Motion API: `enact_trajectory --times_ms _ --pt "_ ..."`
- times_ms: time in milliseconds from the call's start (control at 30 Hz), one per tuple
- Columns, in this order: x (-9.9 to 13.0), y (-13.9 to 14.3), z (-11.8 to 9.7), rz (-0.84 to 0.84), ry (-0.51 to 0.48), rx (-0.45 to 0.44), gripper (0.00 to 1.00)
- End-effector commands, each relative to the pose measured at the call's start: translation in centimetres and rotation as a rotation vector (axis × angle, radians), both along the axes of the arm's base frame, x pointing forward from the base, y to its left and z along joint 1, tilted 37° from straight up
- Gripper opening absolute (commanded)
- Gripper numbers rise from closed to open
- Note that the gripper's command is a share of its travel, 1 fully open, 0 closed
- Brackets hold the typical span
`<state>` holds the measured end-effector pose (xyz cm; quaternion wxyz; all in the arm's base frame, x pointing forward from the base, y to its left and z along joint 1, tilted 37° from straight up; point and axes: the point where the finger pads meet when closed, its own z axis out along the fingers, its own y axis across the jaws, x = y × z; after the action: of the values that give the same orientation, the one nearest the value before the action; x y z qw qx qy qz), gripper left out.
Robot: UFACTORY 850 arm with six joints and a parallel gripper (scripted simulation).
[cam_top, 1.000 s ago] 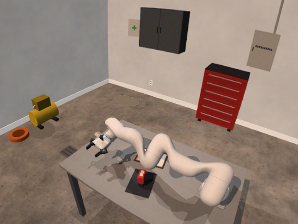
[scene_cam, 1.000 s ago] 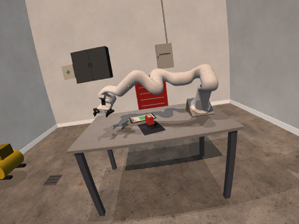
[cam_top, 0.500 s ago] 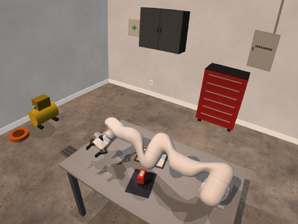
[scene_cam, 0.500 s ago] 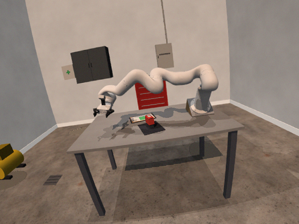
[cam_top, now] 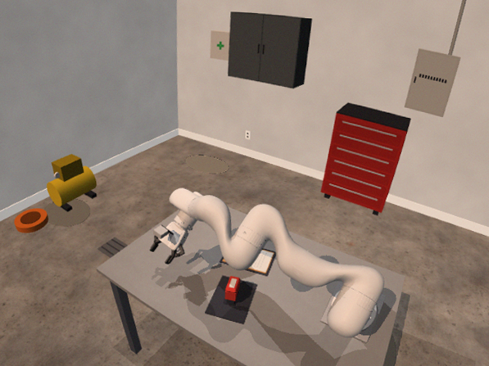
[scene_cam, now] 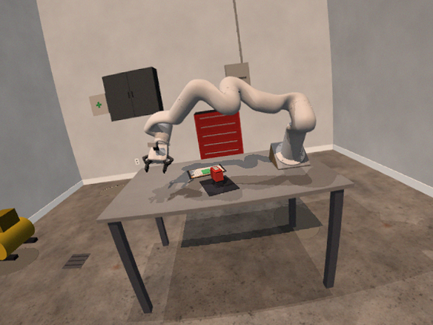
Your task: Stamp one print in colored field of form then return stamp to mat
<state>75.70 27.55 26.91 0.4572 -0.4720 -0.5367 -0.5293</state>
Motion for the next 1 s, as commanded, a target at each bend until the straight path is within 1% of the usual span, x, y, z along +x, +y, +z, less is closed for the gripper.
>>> enact_trajectory --times_ms 0,33,67,100,167,200,233,267,367,433,467,500,533,567,600,667,700,733,800,867,967 --pt "-2.4 -0.8 -0.9 -0.030 -0.016 -0.151 1.00" --pt "-4.4 -1.5 -1.5 -0.020 -0.028 -0.230 1.00" --pt "-4.4 -1.5 -1.5 -0.020 -0.028 -0.230 1.00" --pt "-6.5 -2.3 -2.2 -0.007 -0.044 -0.308 1.00" --pt "-6.5 -2.3 -2.2 -0.007 -0.044 -0.308 1.00" --pt "-8.8 -3.3 -2.9 0.009 -0.061 -0.384 1.00" --pt "-8.8 -3.3 -2.9 0.009 -0.061 -0.384 1.00" --pt "-11.1 -4.3 -3.6 0.029 -0.081 -0.457 1.00" --pt "-11.1 -4.3 -3.6 0.029 -0.081 -0.457 1.00" --pt "-15.9 -6.5 -4.8 0.073 -0.124 -0.588 1.00" --pt "-15.9 -6.5 -4.8 0.073 -0.124 -0.588 1.00" --pt "-18.1 -7.5 -5.3 0.097 -0.146 -0.645 1.00" --pt "-18.1 -7.5 -5.3 0.097 -0.146 -0.645 1.00" --pt "-20.3 -8.5 -5.8 0.121 -0.167 -0.696 1.00" --pt "-20.3 -8.5 -5.8 0.121 -0.167 -0.696 1.00" --pt "-23.9 -10.3 -6.6 0.163 -0.206 -0.777 1.00" --pt "-25.3 -11.0 -6.9 0.181 -0.222 -0.808 1.00" --pt "-25.3 -11.0 -6.9 0.181 -0.222 -0.808 1.00" --pt "-27.4 -12.0 -7.4 0.208 -0.246 -0.851 1.00" --pt "-28.5 -12.5 -7.6 0.222 -0.259 -0.873 1.00" --pt "-28.7 -12.6 -7.6 0.225 -0.262 -0.877 1.00"
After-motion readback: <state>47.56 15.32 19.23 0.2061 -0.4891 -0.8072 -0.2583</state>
